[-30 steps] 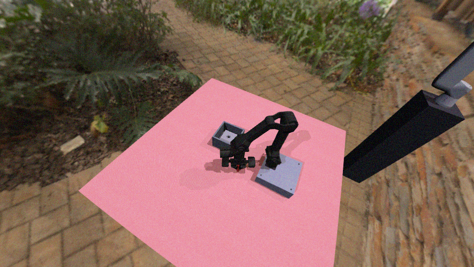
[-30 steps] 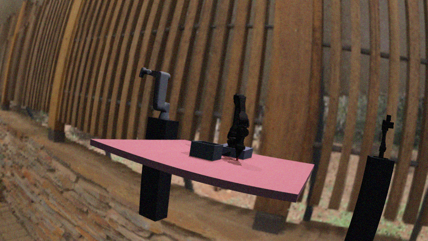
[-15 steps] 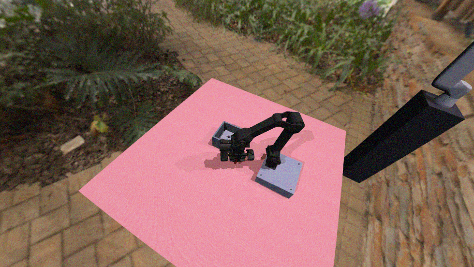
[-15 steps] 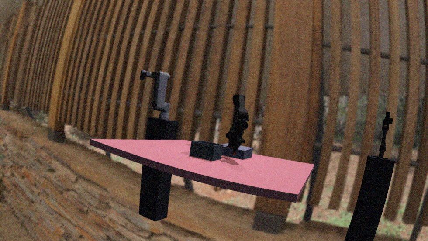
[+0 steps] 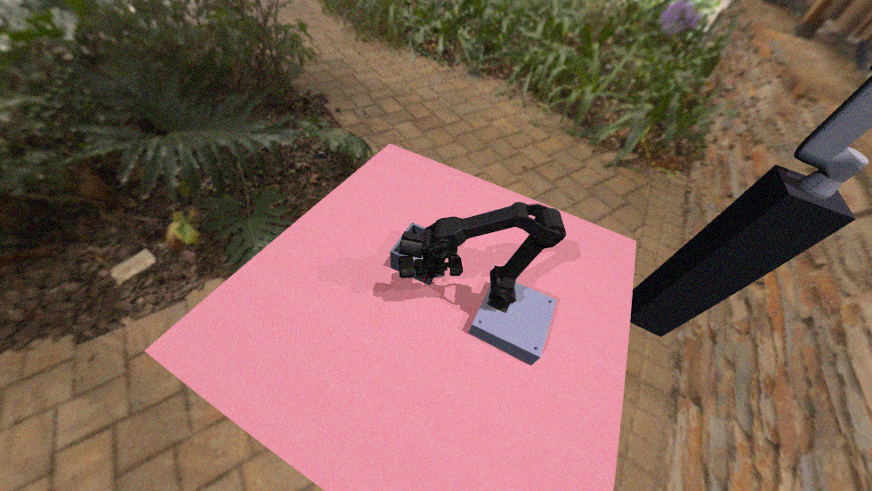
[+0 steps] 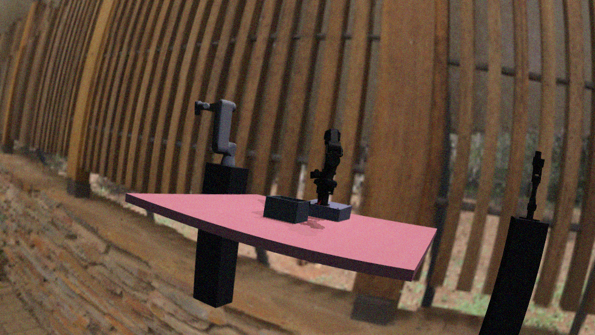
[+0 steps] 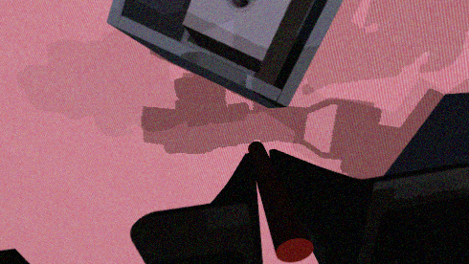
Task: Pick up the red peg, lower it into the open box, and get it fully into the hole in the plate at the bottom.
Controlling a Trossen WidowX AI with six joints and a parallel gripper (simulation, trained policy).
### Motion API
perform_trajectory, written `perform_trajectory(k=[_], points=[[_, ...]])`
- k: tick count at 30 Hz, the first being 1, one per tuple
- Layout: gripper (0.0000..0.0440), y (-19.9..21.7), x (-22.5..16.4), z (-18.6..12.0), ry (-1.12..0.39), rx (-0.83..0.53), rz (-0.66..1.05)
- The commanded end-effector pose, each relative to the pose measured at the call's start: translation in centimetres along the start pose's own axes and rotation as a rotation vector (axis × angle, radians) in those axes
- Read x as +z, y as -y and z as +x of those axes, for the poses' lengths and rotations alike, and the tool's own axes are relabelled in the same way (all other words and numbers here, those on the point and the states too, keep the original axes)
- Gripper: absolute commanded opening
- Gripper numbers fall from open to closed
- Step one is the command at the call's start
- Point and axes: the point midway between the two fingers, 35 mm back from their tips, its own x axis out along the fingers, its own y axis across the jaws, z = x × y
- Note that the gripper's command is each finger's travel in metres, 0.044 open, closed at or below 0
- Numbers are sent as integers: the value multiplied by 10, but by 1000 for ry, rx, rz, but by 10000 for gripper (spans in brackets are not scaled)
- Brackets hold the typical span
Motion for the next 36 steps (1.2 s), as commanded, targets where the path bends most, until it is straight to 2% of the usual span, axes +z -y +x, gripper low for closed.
perform_trajectory(k=[1,14,36], points=[[0,-7,20,-13,37,21,-3],[0,-5,73,-12,76,5,53],[10,3,131,26,61,-13,162]])
